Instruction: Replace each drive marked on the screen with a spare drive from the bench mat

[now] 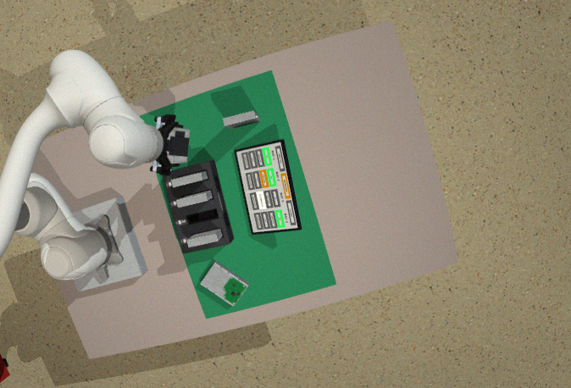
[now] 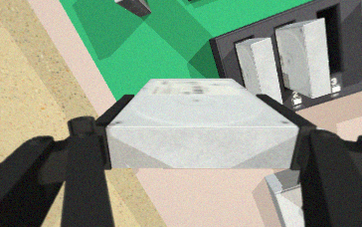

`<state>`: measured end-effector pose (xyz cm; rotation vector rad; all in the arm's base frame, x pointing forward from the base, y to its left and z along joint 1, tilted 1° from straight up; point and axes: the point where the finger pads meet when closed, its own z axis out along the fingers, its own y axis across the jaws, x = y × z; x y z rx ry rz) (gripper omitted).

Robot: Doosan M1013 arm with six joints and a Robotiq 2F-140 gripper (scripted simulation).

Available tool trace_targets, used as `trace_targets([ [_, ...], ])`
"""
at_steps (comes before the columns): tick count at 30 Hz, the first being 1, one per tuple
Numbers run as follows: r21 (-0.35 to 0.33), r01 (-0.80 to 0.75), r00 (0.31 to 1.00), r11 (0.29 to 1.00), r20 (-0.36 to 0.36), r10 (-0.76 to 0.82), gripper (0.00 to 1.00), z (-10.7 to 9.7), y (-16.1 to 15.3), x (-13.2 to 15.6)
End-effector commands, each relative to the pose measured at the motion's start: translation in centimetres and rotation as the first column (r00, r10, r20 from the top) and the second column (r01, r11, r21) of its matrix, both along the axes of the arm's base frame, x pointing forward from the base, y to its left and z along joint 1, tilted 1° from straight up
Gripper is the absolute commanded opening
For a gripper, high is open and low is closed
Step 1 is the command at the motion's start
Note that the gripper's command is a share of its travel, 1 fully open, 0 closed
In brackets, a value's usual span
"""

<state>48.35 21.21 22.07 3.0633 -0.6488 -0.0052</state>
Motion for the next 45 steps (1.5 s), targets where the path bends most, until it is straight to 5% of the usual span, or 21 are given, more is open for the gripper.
trace_targets([
  [1,0.002,-0.025,1.000,1.000,0.000,0.025,0.10,0.1,-0.3,0.0],
  [22,0.004,-0.304,0.953,0.953,-0.002,0.304,0.10,0.2,-4.1,0.1],
  [45,0.007,-0.611,0.792,0.792,-0.003,0.611,0.10,0.2,-8.7,-0.3],
])
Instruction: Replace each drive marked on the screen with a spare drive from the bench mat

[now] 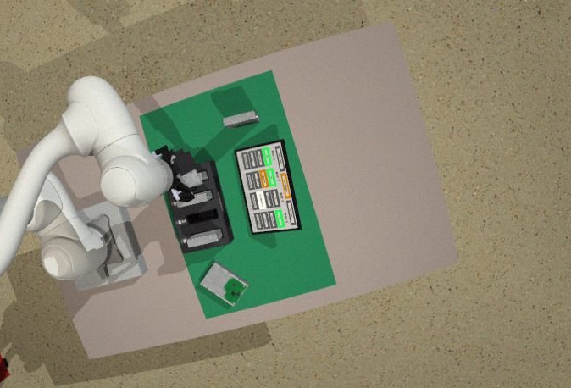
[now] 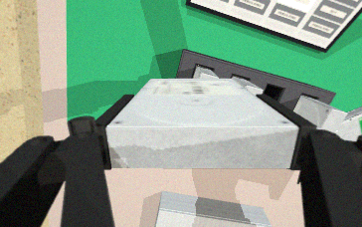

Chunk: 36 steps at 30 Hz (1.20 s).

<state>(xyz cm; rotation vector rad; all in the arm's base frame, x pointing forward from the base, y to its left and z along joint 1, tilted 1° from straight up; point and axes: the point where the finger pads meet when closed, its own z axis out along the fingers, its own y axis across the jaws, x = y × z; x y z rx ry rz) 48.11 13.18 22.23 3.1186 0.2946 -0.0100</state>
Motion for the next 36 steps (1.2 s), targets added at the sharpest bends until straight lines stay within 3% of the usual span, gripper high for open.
trace_targets([
  [1,0.003,-0.068,0.998,0.998,0.000,0.068,0.10,0.1,-0.9,-0.1],
  [24,0.005,-0.376,0.927,0.927,-0.002,0.376,0.10,0.1,-4.8,-0.8],
  [36,0.006,-0.544,0.839,0.839,-0.003,0.544,0.10,0.1,-7.1,-1.3],
])
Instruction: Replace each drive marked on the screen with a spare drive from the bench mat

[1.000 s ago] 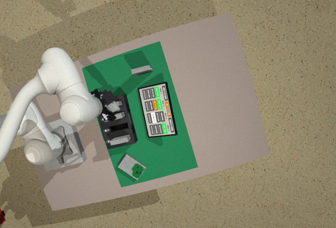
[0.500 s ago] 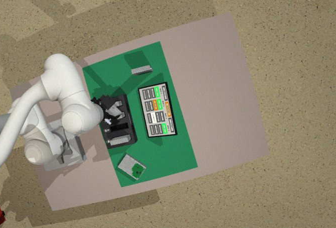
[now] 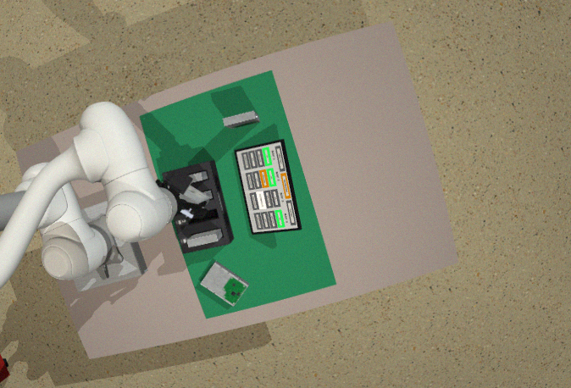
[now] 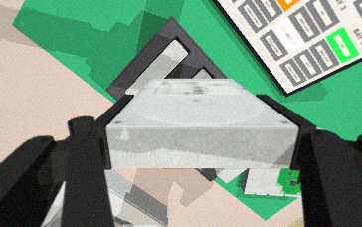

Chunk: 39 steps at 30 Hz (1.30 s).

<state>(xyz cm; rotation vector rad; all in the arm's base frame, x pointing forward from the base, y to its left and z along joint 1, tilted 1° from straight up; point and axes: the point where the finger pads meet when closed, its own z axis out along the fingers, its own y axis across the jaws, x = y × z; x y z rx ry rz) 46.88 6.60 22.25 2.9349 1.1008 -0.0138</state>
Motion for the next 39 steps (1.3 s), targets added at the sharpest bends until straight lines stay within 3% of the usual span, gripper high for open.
trace_targets([
  [1,0.003,-0.061,0.998,0.998,0.000,0.061,0.10,0.0,-0.7,-0.2],
  [39,0.006,-0.458,0.889,0.889,-0.002,0.458,0.10,0.0,-5.4,-1.8],
])
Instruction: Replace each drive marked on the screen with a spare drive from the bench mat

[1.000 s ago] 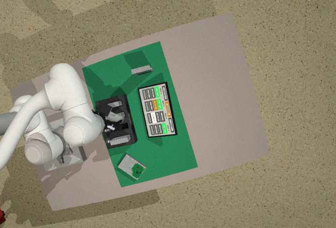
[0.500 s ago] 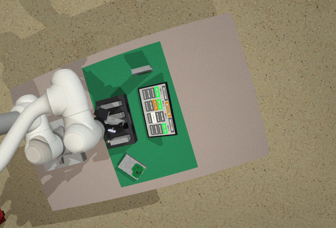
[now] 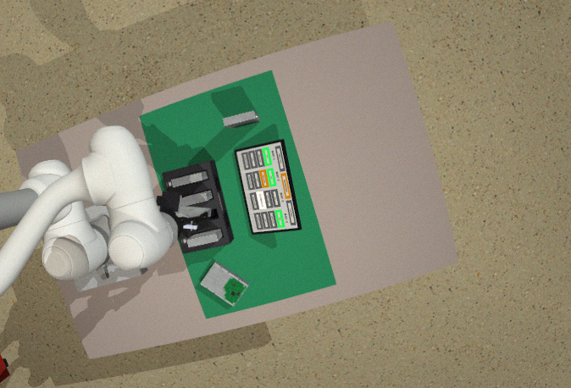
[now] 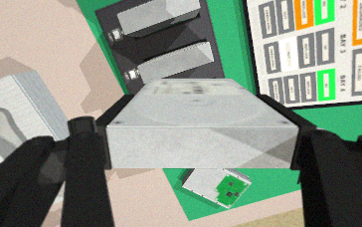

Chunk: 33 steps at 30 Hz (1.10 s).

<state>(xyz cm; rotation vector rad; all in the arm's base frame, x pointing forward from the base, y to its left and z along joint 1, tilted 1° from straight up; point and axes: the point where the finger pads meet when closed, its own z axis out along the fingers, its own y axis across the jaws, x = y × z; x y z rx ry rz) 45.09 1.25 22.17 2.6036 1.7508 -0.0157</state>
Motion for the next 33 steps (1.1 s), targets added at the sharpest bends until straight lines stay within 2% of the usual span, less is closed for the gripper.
trace_targets([
  [1,0.002,-0.020,1.000,1.000,0.001,0.020,0.10,0.0,-0.2,-0.1],
  [33,0.003,-0.233,0.973,0.973,-0.001,0.233,0.10,0.0,-2.5,-1.1],
])
